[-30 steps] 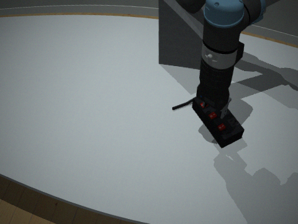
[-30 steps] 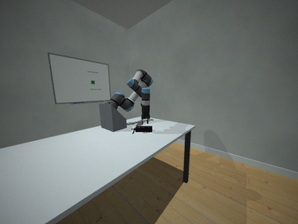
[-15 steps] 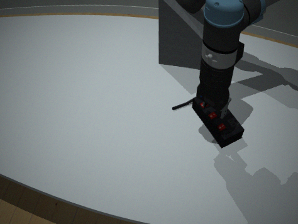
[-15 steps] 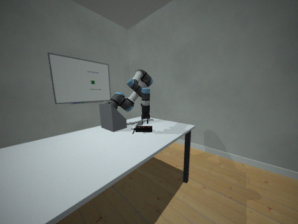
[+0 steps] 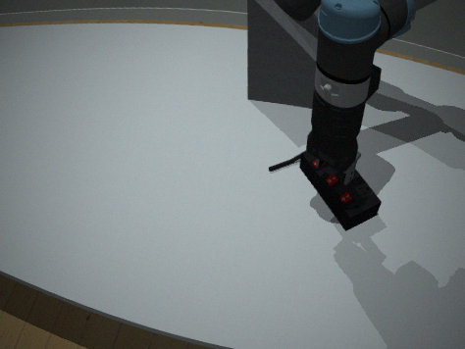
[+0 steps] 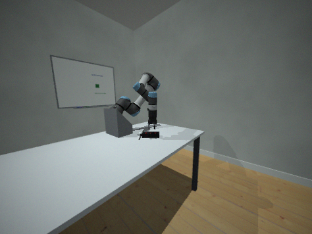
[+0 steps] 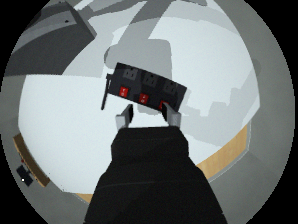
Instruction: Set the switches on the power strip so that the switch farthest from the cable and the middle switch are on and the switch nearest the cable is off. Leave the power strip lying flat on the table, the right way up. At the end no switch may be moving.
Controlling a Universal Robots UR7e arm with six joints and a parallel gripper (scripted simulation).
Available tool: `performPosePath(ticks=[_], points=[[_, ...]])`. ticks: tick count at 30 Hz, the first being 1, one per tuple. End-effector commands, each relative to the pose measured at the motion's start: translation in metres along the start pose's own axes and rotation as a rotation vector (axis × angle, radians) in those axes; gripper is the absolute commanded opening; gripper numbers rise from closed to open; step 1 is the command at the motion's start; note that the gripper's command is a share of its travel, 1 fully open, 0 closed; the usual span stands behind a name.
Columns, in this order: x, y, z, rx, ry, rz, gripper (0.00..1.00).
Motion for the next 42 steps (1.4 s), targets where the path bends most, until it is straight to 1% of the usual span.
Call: performPosePath(ticks=[1,11,14,17,21,24,26,28,30,31,33,34,37,42], points=[[0.0,0.0,0.0,0.0,0.0,-0.001,1.0],[0.001,0.0,0.0,0.002,0.0,-0.001,1.0],[0.004,0.0,-0.001,0.024,0.001,-0.004,1.0],[0.013,-0.002,-0.003,0.081,0.002,-0.01,1.0],[0.033,-0.007,-0.008,0.202,0.003,-0.023,1.0],[0.038,-0.008,-0.01,0.237,0.003,-0.026,1.0],[0.049,-0.012,-0.013,0.307,0.003,-0.034,1.0],[0.049,-0.012,-0.013,0.307,0.003,-0.034,1.0],[0.058,-0.015,-0.016,0.372,0.002,-0.04,1.0],[0.058,-0.015,-0.016,0.372,0.002,-0.04,1.0],[0.066,-0.018,-0.019,0.428,0.001,-0.046,1.0],[0.066,-0.018,-0.019,0.428,0.001,-0.046,1.0],[0.074,-0.021,-0.021,0.484,0.0,-0.052,1.0],[0.078,-0.022,-0.022,0.508,-0.001,-0.054,1.0]])
Point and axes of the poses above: the point where the finger pads meet when closed, its own x axis back along the fingers, its own z axis across the jaws, y = z × x, the point moved 10 cm from there along x, back along the fingers
